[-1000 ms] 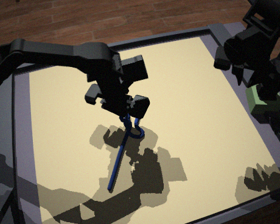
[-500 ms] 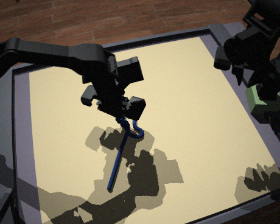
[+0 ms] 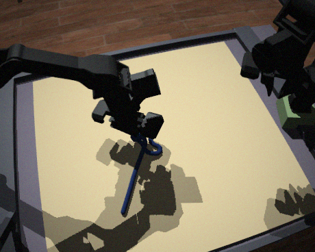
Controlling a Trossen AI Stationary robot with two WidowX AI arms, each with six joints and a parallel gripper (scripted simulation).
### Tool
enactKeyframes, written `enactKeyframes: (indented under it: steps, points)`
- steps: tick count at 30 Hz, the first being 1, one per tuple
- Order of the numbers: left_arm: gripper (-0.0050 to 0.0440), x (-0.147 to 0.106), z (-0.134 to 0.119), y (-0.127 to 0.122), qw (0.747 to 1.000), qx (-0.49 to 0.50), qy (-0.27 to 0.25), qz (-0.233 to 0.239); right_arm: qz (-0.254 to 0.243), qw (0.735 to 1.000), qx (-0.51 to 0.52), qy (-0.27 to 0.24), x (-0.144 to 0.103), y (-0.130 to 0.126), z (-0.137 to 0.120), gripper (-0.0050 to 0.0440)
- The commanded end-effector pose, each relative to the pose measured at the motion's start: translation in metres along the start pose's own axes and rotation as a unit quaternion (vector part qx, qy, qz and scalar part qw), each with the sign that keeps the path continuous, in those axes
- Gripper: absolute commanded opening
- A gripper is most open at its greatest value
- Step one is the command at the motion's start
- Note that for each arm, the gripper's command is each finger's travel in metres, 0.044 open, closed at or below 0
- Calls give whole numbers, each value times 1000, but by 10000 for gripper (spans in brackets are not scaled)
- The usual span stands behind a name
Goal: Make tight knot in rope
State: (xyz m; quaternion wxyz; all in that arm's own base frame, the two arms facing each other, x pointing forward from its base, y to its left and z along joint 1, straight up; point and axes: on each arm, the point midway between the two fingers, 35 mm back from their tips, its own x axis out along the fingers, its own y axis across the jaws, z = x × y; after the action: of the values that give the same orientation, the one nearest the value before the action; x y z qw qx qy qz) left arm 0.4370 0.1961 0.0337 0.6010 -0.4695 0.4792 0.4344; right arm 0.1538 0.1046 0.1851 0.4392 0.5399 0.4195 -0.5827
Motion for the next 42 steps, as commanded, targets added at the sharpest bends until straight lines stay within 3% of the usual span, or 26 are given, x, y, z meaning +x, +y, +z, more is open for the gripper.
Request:
enactKeyframes:
  steps: [1, 9, 14, 17, 42]
  points:
    - [50, -5, 2, -4, 1000, -2, -8, -12, 6, 1000, 1, 4, -3, 0, 1, 100]
    - [50, -5, 2, -4, 1000, -2, -8, -12, 6, 1000, 1, 4, -3, 0, 1, 100]
    - [170, -5, 2, -4, 1000, -2, -8, -12, 6, 1000, 1, 4, -3, 0, 1, 100]
    - [100, -11, 3, -4, 1000, -2, -8, -12, 6, 1000, 1, 4, -3, 0, 1, 100]
    - [100, -79, 9, -13, 1000, -2, -8, -12, 6, 1000, 1, 4, -3, 0, 1, 100]
